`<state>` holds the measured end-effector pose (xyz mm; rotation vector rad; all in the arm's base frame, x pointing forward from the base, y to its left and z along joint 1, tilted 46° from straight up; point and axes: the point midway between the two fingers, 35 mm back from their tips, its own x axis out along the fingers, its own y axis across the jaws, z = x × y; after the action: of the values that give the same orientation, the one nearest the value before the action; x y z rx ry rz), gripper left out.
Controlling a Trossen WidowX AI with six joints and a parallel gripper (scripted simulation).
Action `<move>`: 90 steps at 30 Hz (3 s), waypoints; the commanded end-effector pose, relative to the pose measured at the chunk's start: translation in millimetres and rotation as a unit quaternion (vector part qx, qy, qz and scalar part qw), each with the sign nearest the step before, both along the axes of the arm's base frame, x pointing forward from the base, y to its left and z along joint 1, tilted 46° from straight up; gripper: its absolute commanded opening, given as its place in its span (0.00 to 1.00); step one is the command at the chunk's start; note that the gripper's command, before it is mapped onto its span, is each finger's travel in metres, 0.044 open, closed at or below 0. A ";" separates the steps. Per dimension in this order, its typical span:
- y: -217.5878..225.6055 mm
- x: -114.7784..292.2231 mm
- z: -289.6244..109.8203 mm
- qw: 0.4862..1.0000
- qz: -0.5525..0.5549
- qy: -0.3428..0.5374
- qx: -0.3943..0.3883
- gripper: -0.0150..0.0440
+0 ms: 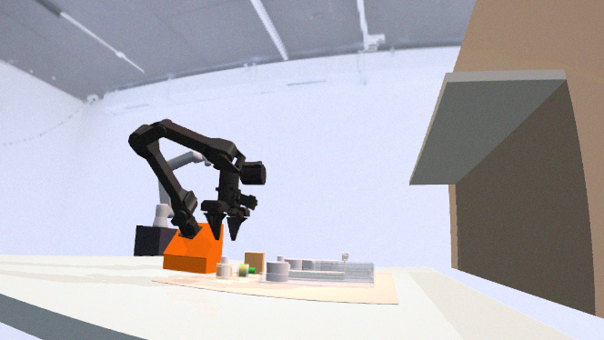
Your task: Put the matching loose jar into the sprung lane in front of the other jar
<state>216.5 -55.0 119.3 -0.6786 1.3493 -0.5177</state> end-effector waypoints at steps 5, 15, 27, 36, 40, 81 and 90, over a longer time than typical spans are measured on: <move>-22.8 4.7 -22.9 1.000 -0.002 0.005 -0.006 1.00; -34.0 8.0 -32.5 1.000 -0.002 0.005 -0.006 1.00; -45.6 10.9 -44.4 1.000 -0.002 0.005 -0.006 1.00; -55.2 12.3 -53.2 1.000 -0.002 0.004 -0.007 1.00; -55.4 12.3 -53.4 1.000 -0.002 0.004 -0.007 0.87; 17.1 -6.3 20.5 1.000 -0.002 0.006 -0.004 0.25; 32.1 18.3 -2.3 1.000 0.006 0.012 -0.005 0.25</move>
<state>225.4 -29.0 125.1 -0.6993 1.3665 -0.5118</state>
